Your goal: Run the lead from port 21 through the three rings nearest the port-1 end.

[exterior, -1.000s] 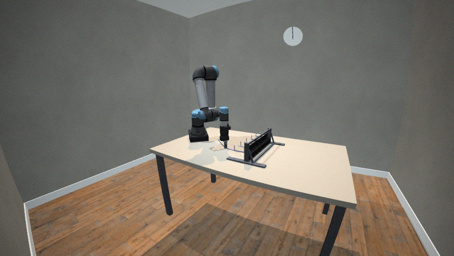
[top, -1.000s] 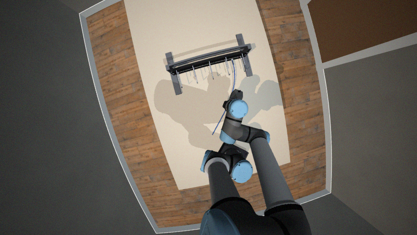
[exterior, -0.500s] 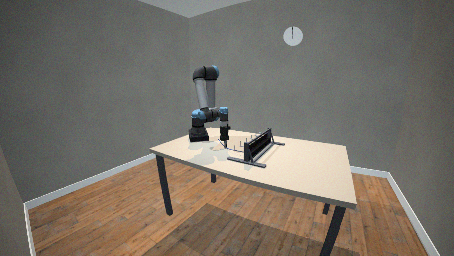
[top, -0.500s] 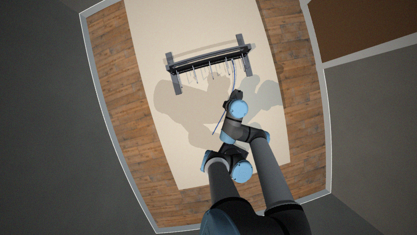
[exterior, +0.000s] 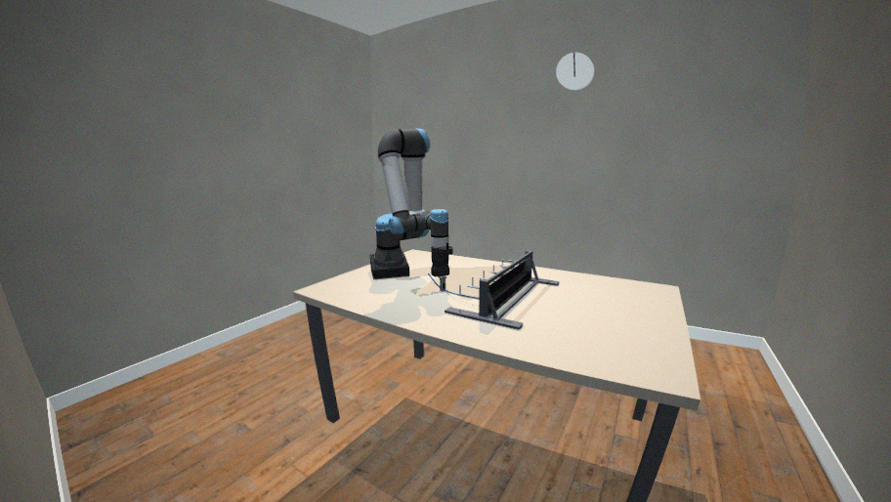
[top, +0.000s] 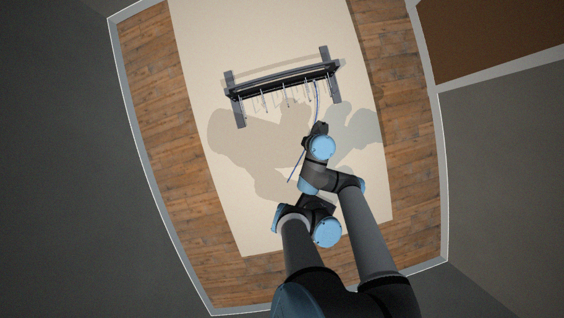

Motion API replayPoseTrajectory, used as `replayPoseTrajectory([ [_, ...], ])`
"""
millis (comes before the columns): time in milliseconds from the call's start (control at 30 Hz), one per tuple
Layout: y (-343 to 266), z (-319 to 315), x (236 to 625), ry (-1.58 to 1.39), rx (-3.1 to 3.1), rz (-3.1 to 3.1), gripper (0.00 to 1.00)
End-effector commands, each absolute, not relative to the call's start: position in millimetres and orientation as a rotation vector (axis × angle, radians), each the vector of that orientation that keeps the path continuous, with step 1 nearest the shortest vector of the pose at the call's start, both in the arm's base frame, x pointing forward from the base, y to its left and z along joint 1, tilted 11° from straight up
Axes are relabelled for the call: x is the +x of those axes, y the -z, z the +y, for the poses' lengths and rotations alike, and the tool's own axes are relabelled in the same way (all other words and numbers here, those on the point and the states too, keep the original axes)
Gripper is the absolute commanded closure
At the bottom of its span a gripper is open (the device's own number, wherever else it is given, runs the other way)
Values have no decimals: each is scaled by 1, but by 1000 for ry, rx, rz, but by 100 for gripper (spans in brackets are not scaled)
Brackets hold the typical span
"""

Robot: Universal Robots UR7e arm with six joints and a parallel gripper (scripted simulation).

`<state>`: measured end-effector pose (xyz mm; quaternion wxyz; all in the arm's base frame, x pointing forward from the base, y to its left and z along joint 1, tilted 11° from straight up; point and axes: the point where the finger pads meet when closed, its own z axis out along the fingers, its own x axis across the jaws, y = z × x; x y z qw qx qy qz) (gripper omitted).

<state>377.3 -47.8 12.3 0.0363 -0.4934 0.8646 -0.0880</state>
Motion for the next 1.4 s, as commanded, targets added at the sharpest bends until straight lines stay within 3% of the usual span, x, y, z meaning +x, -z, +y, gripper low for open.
replayPoseTrajectory([
  [0, -13, -48, 378, 272, -1515, 2654, 100],
  [1367, -21, -47, 376, 272, -1515, 2654, 100],
])
